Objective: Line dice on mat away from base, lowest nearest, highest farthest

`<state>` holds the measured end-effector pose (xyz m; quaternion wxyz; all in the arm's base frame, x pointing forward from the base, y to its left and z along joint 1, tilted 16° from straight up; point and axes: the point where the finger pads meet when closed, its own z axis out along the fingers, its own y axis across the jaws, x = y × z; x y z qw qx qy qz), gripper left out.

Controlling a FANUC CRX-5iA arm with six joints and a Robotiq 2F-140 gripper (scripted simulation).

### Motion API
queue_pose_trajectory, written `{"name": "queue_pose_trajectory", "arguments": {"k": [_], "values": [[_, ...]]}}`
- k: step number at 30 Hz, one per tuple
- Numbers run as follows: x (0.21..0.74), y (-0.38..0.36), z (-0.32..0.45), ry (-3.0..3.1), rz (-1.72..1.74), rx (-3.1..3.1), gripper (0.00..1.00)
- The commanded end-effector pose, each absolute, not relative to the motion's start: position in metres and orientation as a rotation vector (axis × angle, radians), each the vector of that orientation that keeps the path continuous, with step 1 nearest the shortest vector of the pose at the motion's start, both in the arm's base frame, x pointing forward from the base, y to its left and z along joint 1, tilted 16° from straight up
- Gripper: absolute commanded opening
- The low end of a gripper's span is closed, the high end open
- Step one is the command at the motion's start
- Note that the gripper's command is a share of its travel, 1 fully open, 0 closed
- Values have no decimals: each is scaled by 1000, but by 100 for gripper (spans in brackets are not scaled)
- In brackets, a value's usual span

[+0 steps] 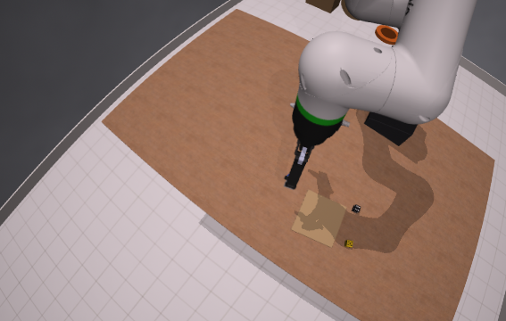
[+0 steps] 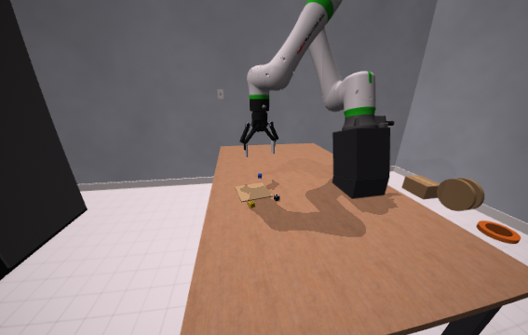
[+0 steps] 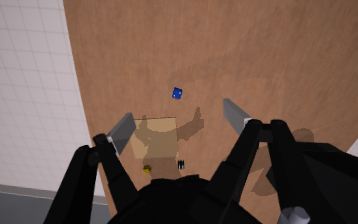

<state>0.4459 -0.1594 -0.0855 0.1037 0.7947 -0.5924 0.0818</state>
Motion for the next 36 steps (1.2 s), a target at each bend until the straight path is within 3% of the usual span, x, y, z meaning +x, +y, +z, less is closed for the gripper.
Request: {"name": "queue_pose_trajectory", "arguments": {"k": [1,36], "values": [[446,-160,-87,-1942,295,2185,100],[447,-164,-99,-2905,423,902,100]]}}
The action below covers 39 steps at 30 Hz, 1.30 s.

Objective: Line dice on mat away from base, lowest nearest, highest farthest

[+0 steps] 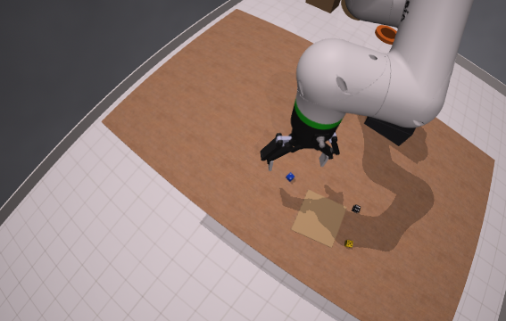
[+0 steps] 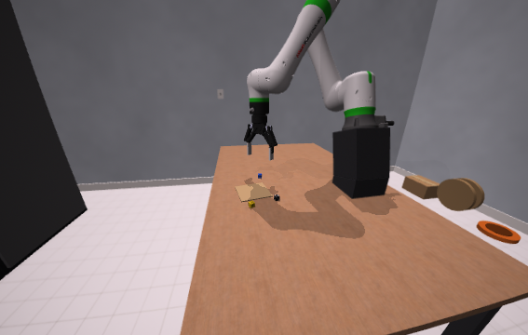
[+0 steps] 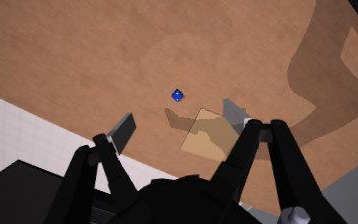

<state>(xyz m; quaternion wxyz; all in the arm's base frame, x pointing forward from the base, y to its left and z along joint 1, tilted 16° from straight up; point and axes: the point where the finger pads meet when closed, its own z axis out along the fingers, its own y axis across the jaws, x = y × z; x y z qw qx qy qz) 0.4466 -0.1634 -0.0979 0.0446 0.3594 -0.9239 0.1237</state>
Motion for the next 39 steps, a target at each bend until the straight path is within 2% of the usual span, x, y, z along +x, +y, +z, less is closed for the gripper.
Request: {"name": "queue_pose_trajectory", "arguments": {"k": [1,21,33,34,39], "values": [[447,-164,-100,-2922,425,859,100],[447,-166,-107,-3130,447,-67,100],[447,-166,-108,-3137,446,-269,100],[447,-166,-108,-3137,446,-269,21],[447,-166,-108,-3137,446,-269,21]]}}
